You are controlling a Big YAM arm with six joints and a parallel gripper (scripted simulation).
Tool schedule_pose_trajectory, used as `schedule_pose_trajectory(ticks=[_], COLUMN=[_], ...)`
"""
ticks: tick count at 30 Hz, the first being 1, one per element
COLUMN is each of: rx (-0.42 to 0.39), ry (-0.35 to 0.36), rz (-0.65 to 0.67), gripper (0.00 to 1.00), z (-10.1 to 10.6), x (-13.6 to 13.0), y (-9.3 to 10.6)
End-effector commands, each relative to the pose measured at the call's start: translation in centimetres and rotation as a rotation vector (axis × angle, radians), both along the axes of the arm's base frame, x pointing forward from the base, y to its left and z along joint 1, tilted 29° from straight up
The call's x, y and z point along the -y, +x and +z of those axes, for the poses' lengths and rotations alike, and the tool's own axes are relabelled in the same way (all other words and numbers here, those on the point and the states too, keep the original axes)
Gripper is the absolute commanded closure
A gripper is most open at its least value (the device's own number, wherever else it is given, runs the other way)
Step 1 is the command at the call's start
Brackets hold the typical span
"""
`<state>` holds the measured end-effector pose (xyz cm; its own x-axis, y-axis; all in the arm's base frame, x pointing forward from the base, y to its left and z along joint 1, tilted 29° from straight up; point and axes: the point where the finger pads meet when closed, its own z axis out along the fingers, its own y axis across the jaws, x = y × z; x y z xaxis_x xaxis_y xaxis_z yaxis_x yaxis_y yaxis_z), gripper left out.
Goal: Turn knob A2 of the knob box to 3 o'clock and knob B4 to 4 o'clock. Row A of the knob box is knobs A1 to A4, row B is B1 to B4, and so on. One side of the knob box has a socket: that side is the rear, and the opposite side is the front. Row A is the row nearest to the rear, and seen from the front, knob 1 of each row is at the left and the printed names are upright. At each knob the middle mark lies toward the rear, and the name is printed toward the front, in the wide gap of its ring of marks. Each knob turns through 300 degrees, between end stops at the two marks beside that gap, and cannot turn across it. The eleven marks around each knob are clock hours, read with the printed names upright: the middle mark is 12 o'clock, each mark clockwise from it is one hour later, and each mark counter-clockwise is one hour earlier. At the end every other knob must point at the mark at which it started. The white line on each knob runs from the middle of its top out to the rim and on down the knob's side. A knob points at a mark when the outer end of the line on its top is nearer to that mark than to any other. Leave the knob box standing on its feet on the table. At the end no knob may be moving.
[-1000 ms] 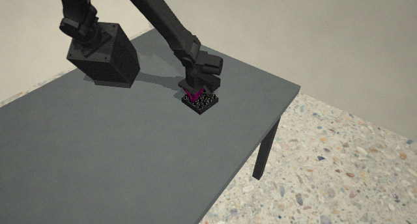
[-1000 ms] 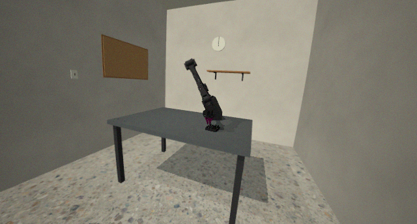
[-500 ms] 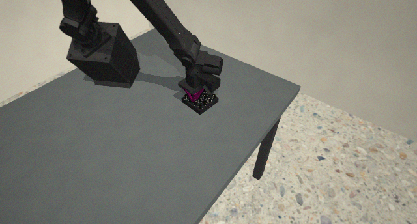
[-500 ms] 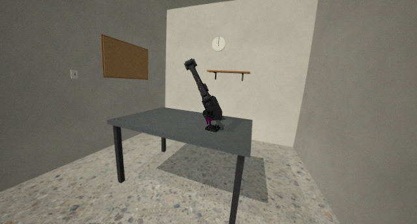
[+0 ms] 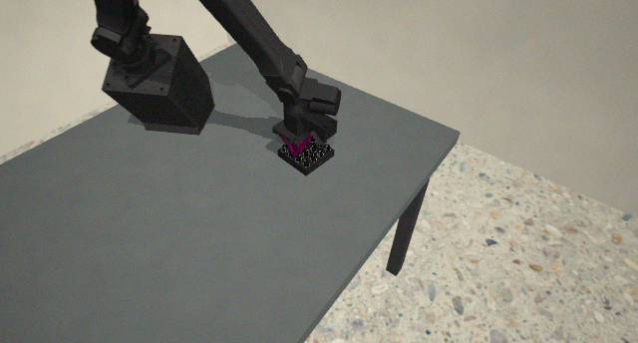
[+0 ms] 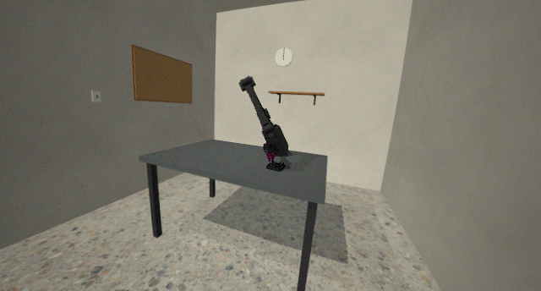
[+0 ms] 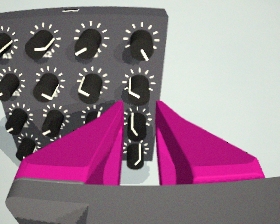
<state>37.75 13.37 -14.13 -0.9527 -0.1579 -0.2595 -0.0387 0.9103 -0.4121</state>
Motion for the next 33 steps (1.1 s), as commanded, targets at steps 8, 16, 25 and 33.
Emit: schedule_pose_trajectory(ticks=[8, 16, 25, 33], rx=[0.031, 0.033, 0.057, 0.055], ry=[0.021, 0.022, 0.036, 0.035], rz=[0.0, 0.001, 0.012, 0.011], gripper=[0.82, 0.82, 0.82, 0.82], z=[-0.2, -0.7, 0.2, 0.2], x=[-0.6, -0.4, -1.1, -1.1], y=[2.0, 2.2, 2.8, 2.7])
